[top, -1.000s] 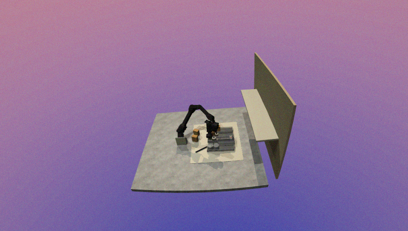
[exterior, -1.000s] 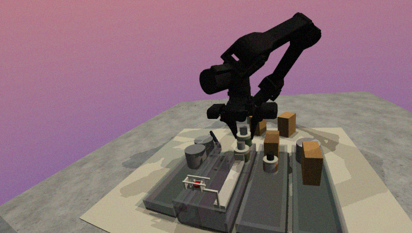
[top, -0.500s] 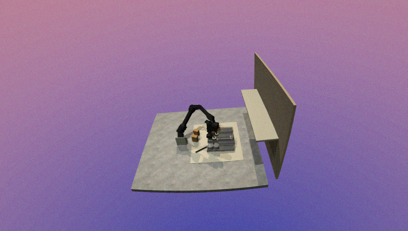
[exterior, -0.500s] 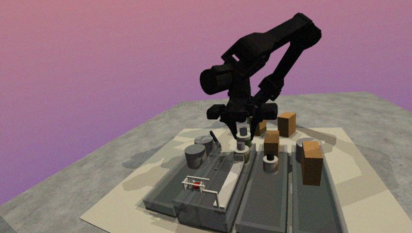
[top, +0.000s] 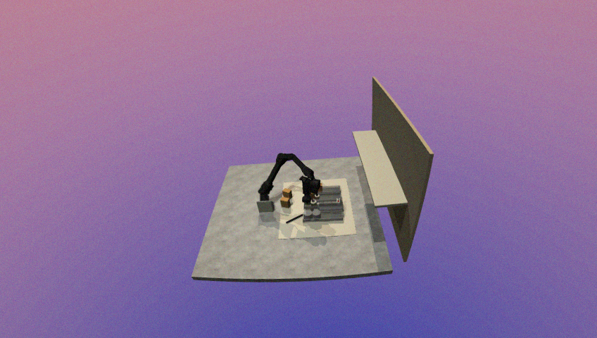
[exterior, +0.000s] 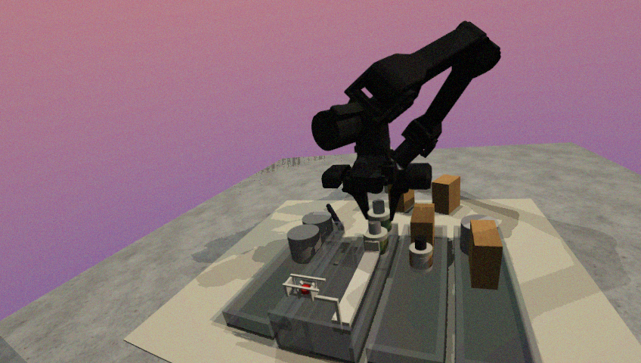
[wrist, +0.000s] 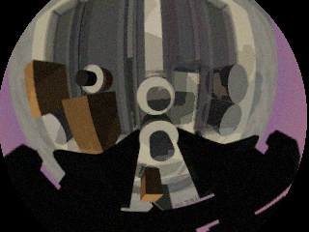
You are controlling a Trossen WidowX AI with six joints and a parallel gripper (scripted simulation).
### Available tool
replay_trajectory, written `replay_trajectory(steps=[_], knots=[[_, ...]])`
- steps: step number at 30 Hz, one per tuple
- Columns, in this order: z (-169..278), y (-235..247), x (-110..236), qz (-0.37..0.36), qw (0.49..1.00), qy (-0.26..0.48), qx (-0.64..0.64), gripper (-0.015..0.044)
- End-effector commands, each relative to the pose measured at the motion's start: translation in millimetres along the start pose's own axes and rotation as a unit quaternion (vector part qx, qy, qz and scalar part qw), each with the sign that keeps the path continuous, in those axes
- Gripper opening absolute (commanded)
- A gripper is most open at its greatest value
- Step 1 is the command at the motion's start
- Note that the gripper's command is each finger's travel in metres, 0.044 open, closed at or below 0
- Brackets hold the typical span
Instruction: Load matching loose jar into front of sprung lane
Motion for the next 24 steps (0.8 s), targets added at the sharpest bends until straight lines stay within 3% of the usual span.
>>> replay_trajectory(steps=[1, 24], knots=[[-4.8, 1.4, -1.8, -0.004, 1.000, -0.011, 0.006, 0.0000], [-4.0, 1.7, -8.9, -0.004, 1.000, -0.011, 0.006, 0.0000]])
Point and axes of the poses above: the point midway between the two fingers, 35 mm back from their tips, its own x axis back along the fingers, its own y axis across the jaws, z = x × y, the point moved 2 cm from there along x, back along the fingers, and after that the axes turned 12 degrees about x, right-handed, at the moved point
